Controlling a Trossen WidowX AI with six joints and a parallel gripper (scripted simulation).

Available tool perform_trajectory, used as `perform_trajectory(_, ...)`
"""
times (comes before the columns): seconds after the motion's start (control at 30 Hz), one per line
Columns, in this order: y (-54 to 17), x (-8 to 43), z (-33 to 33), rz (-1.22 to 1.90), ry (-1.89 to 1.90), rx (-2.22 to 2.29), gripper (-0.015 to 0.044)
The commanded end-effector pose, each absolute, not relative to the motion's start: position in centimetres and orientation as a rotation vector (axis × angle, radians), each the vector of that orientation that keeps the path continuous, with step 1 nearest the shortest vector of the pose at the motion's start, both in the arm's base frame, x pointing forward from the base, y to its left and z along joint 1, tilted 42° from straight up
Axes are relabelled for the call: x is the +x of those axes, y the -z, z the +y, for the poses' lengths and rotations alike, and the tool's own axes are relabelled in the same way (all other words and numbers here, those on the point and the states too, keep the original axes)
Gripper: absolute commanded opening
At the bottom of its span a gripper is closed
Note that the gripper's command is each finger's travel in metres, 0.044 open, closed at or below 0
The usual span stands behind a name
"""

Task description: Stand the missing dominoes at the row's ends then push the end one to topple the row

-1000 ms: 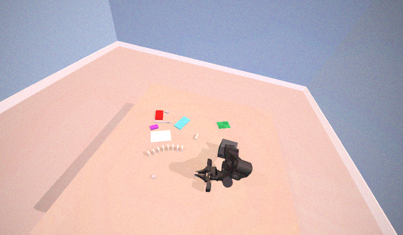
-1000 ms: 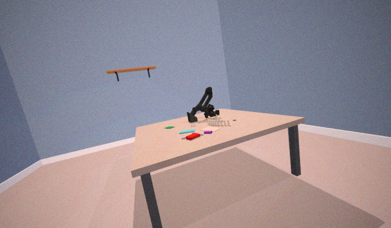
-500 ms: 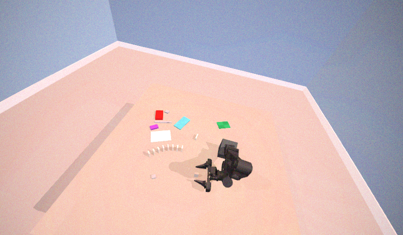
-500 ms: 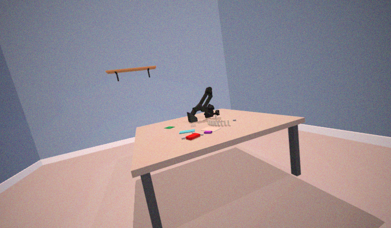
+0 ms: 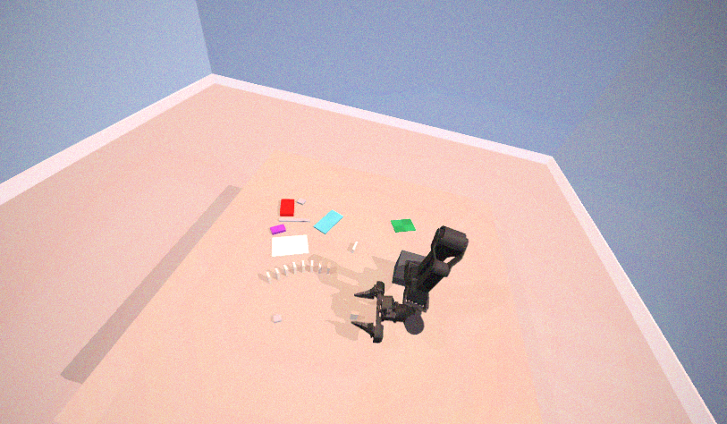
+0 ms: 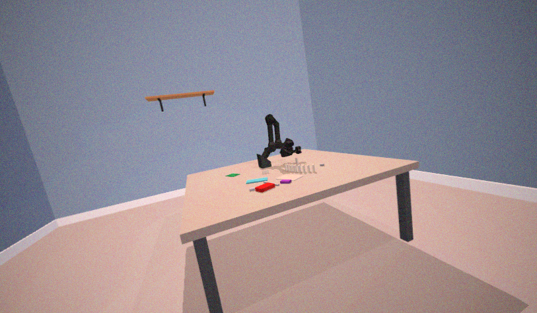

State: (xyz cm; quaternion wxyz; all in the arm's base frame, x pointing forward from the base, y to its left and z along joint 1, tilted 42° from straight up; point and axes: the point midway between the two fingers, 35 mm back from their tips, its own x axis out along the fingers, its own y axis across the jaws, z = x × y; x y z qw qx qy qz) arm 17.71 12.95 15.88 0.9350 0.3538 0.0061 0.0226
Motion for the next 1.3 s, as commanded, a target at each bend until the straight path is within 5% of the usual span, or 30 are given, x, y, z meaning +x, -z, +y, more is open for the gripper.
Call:
perform_trajectory(0.0, -16.4, 17.6, 12.3, 0.012, -0.05, 0.73, 0.044)
perform_trajectory(0.6, -15.0, 26.2, 13.3, 0.567, 0.023, 0.729, 0.044)
perform_trajectory(1.07, -17.6, 20.1, 9.7, 1.55, 0.586, 1.597, 0.044)
perform_trajectory(1.27, -19.4, 19.5, 9.6, 1.63, 0.66, 1.749, 0.044)
